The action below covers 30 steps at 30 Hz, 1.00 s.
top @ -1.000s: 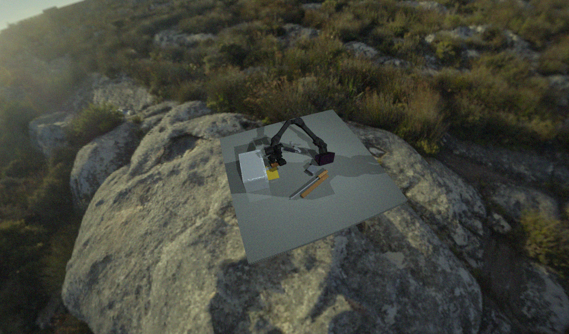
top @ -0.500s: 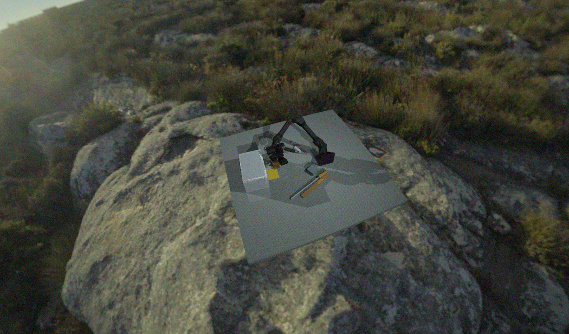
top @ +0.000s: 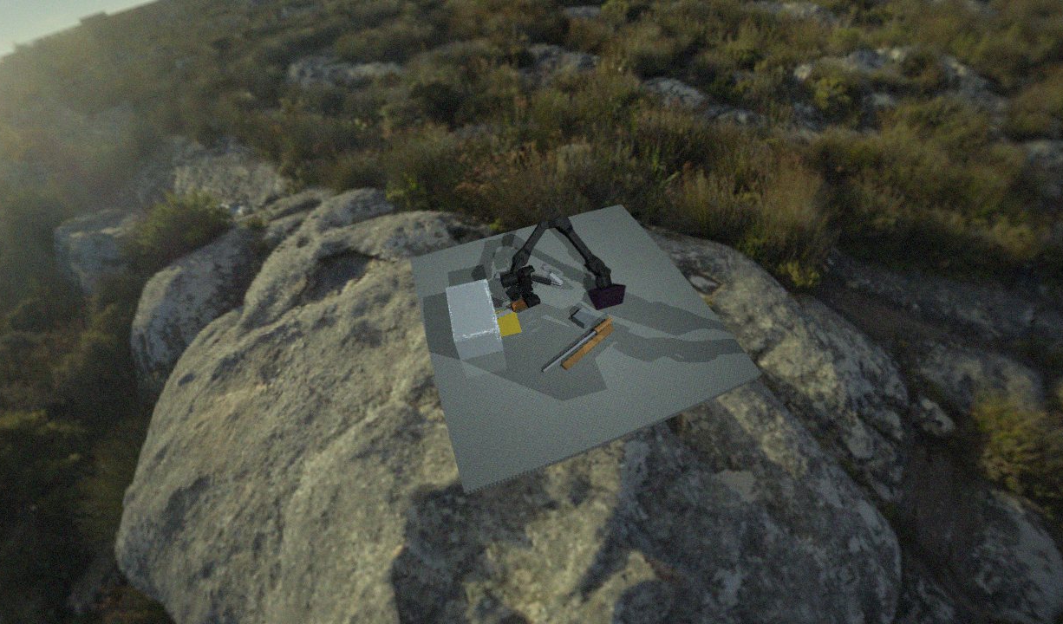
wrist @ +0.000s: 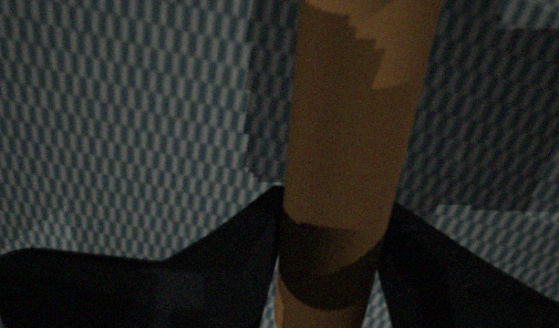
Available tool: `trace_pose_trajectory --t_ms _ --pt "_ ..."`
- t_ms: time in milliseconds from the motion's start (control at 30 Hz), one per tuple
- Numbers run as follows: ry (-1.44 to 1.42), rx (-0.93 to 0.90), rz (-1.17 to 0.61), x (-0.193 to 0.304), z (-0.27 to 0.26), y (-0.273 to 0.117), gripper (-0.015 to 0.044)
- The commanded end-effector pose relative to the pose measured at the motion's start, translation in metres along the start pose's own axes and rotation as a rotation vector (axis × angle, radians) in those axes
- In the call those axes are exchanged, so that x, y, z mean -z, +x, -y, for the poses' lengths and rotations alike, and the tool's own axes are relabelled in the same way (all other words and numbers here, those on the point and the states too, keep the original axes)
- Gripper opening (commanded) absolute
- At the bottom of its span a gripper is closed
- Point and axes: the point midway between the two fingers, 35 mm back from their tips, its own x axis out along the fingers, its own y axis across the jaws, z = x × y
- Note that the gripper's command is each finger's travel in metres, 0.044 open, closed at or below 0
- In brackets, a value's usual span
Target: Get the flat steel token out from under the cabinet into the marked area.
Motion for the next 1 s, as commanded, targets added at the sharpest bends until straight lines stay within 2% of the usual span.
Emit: trace_pose_trajectory --t_ms 0,967 --pt "-0.008 0.0 -0.004 0.007 0.0 0.001 0.0" --pt "-0.009 0.0 -0.005 0.037 0.001 0.001 0.0"
